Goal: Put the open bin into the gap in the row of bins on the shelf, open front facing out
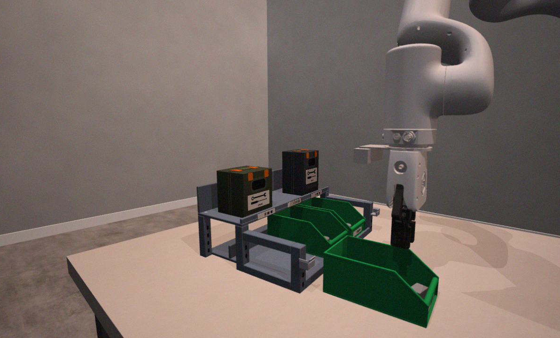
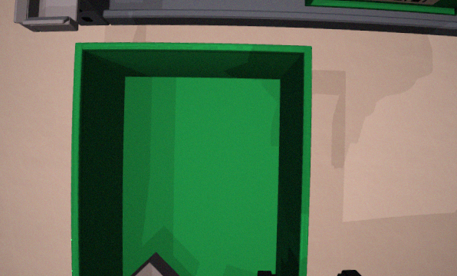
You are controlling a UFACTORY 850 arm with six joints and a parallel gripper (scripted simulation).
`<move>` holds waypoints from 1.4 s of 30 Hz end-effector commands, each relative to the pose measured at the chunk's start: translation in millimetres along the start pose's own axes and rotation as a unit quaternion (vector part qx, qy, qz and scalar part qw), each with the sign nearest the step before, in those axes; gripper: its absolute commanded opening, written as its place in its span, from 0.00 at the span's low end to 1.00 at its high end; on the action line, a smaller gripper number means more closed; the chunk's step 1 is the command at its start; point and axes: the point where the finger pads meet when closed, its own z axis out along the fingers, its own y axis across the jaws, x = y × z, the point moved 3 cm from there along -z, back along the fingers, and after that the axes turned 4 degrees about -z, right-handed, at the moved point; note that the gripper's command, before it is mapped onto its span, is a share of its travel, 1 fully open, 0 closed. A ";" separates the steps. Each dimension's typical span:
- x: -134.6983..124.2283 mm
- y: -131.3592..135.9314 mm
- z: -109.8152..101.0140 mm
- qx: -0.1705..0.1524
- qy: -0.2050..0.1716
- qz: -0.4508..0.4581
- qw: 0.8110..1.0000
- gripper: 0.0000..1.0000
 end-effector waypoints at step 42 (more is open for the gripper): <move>1.1 -0.3 -60.1 0.000 0.001 0.000 1.000 0.29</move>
